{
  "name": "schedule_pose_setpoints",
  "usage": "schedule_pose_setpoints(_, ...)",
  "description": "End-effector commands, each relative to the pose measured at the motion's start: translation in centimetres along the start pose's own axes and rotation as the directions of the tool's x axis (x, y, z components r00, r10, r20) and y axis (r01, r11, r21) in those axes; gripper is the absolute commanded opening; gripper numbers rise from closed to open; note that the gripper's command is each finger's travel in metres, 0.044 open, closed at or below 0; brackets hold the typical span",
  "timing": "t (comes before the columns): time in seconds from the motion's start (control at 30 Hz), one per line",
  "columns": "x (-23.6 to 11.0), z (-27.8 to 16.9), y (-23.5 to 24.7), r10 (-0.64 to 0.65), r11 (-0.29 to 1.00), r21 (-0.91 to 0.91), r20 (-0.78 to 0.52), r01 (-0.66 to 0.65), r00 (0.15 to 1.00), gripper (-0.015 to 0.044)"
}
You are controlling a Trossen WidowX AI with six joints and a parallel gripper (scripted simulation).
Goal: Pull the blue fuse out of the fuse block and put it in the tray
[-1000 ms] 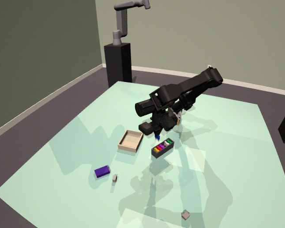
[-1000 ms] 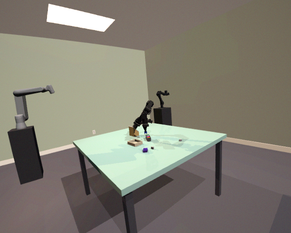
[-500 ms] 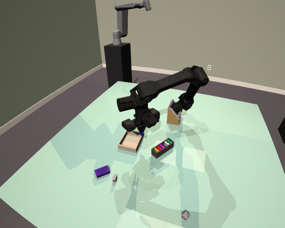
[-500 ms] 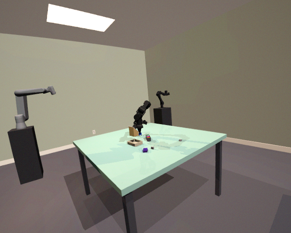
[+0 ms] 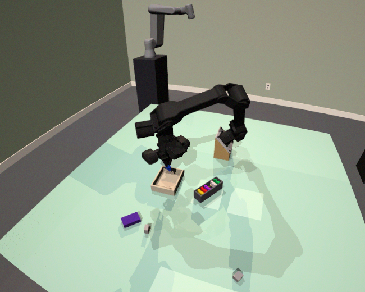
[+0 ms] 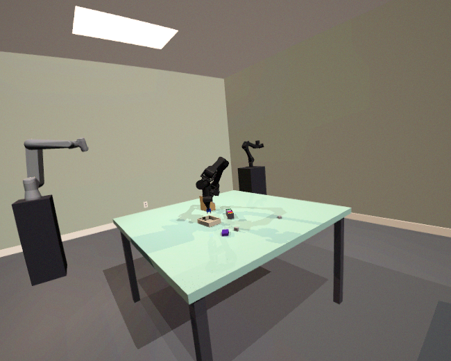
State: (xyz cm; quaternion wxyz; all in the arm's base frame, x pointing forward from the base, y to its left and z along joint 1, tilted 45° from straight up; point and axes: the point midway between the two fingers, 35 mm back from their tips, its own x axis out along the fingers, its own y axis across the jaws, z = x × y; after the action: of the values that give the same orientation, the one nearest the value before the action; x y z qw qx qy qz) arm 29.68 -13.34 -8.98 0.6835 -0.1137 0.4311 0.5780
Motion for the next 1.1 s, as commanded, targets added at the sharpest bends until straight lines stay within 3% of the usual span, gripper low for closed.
schedule_pose_setpoints(0.0,0.0,-0.4,-0.2,-0.002,1.0,-0.009,-0.002,0.002,1.0,0.0)
schedule_pose_setpoints(0.9,3.9,-0.3,-0.2,-0.002,1.0,-0.009,-0.001,0.002,1.0,0.0)
schedule_pose_setpoints(1.07,3.6,-0.3,-0.2,0.0,1.0,-0.017,-0.004,0.0,1.0,0.0131)
